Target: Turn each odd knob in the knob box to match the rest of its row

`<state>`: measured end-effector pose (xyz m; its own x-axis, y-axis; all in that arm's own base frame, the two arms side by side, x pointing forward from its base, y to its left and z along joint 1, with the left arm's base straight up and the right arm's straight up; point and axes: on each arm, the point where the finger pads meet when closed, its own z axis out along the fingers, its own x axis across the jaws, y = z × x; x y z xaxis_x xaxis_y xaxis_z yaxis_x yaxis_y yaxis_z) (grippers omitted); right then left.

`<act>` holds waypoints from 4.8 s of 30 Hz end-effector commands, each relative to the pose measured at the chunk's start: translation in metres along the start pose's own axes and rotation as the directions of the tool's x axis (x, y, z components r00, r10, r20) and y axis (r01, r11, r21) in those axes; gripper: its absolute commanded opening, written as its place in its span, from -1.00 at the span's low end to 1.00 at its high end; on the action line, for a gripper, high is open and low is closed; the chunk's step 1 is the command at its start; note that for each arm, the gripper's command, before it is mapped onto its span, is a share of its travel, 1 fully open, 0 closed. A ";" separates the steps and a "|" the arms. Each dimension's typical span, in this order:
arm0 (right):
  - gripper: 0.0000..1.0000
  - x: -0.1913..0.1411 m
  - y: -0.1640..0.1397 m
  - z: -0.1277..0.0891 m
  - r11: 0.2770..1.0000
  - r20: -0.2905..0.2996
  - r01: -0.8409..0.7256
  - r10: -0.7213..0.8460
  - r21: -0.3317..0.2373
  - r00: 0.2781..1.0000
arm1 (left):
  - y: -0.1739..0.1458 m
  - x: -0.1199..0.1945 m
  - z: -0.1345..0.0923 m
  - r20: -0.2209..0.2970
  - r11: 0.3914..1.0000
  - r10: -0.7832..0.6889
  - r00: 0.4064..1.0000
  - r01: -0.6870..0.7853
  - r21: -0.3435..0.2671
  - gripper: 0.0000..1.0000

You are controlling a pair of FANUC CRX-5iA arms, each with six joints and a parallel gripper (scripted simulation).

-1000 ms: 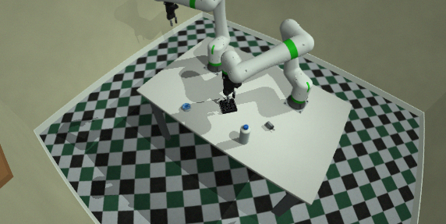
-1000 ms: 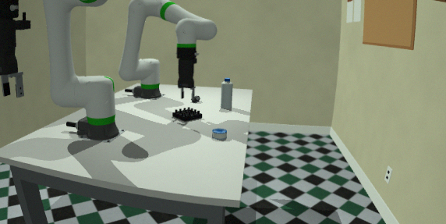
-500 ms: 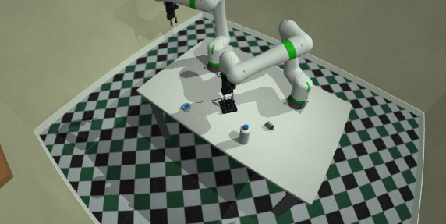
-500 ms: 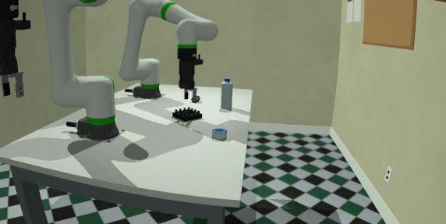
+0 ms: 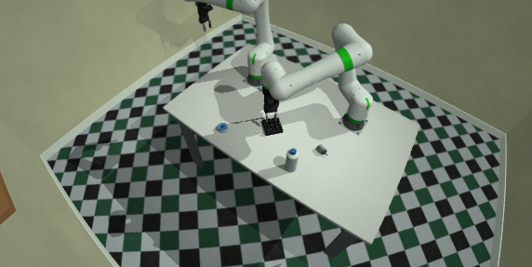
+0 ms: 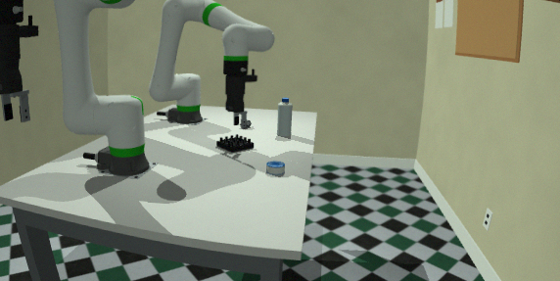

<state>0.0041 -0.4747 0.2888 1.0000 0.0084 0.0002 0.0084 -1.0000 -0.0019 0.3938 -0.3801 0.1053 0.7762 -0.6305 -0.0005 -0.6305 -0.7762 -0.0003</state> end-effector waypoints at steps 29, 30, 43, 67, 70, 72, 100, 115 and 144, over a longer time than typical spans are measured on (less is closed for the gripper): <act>1.00 0.000 0.000 -0.001 1.000 0.000 0.000 0.000 -0.002 1.000 | 0.000 0.001 -0.001 -0.002 1.000 0.000 1.000 0.000 -0.001 -0.07; 1.00 0.000 0.000 -0.001 1.000 0.000 0.000 0.000 -0.002 1.000 | 0.000 0.001 -0.001 -0.002 1.000 0.000 1.000 0.000 -0.001 -0.07; 1.00 0.000 0.000 -0.001 1.000 0.000 0.000 0.000 -0.002 1.000 | 0.000 0.001 0.001 -0.002 1.000 0.000 1.000 0.000 -0.001 -0.07; 1.00 0.000 0.000 -0.001 1.000 0.000 0.000 0.000 -0.002 1.000 | 0.000 0.001 0.024 -0.002 1.000 0.000 1.000 0.000 -0.001 -0.07; 1.00 0.000 0.000 -0.001 1.000 0.000 0.000 0.000 -0.002 1.000 | 0.000 0.001 0.028 -0.002 1.000 0.000 1.000 0.000 -0.001 -0.07; 1.00 0.000 0.000 -0.001 1.000 0.000 0.000 0.000 -0.002 1.000 | 0.000 0.001 0.030 -0.002 1.000 0.000 1.000 0.000 -0.001 -0.07; 1.00 0.000 0.000 -0.001 1.000 0.000 0.000 0.000 -0.002 1.000 | 0.000 0.001 0.043 -0.002 1.000 0.000 1.000 0.000 -0.001 -0.07; 1.00 0.000 0.000 -0.001 1.000 0.000 0.000 0.000 -0.002 1.000 | 0.000 0.001 0.043 -0.002 1.000 0.000 1.000 0.000 -0.001 -0.07; 1.00 0.000 0.000 -0.001 1.000 0.000 0.000 0.000 -0.002 1.000 | 0.000 0.001 0.057 -0.002 1.000 0.000 1.000 0.000 -0.001 -0.07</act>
<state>0.0041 -0.4747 0.2888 1.0000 0.0084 0.0002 0.0084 -1.0000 -0.0019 0.3939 -0.3799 0.0473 0.7758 -0.6310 -0.0005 -0.6310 -0.7758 -0.0002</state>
